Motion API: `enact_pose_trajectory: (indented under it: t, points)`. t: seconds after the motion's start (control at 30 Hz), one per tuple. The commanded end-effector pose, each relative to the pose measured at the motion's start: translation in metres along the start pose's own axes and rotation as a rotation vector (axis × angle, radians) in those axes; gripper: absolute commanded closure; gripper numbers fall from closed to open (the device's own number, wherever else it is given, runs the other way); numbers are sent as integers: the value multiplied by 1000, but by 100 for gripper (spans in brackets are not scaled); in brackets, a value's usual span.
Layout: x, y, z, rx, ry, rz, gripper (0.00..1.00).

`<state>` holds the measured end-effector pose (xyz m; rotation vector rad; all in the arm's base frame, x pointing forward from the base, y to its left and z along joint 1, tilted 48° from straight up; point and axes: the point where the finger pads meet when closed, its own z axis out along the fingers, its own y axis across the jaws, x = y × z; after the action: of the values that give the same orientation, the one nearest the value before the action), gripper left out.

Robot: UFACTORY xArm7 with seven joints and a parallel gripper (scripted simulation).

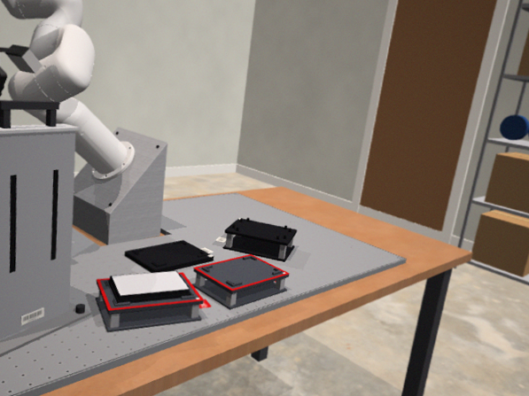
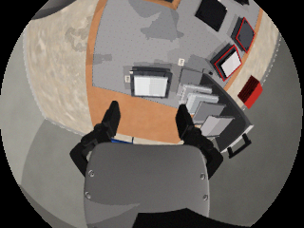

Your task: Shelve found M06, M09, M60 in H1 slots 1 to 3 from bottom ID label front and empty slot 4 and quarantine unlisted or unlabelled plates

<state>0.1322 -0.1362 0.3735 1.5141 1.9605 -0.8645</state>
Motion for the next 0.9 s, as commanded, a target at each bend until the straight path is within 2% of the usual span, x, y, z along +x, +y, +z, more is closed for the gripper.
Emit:
enact_pose_trajectory:
  t: [0.0, 0.37, 0.43, 0.87]
  points:
    - [-1, 0, -15, -1, -3, 1, 0]
    - [0, 0, -52, -2, -3, 0, 0]
    - [0, 0, -52, -2, -3, 0, 0]
    - [0, 0, -95, -2, -3, 0, 0]
